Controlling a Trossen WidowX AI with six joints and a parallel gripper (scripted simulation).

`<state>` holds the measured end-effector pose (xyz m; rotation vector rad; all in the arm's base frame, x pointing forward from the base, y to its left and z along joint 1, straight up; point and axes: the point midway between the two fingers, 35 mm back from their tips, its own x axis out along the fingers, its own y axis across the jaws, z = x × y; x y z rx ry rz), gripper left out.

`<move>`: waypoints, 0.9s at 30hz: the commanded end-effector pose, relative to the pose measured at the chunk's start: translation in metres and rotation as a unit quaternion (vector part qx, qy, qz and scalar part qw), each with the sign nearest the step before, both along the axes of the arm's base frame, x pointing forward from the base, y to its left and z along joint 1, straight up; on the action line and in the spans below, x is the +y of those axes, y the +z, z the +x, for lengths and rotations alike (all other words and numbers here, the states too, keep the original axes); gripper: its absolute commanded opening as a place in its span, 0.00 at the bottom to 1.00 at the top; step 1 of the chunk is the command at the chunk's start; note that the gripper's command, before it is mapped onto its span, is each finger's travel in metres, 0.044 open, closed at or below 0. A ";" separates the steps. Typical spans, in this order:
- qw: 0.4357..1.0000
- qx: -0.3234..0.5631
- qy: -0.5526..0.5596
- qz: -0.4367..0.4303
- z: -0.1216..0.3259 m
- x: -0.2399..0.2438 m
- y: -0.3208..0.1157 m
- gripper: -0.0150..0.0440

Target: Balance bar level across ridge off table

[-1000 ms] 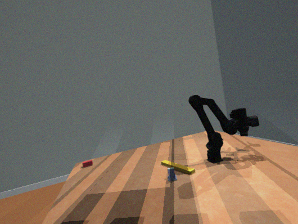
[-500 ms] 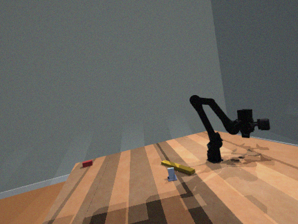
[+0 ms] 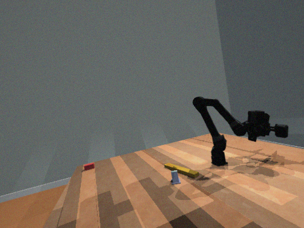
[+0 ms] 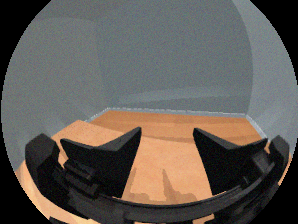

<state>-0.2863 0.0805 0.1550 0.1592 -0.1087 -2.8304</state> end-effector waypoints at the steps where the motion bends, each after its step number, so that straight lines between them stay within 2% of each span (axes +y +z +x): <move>1: 0.998 -0.017 -0.049 -0.021 0.002 0.025 -0.001 0.79; 13: 0.980 -0.055 -0.175 -0.076 0.021 0.089 -0.006 0.79; 27: 0.933 -0.084 -0.317 -0.149 0.064 0.156 -0.013 0.79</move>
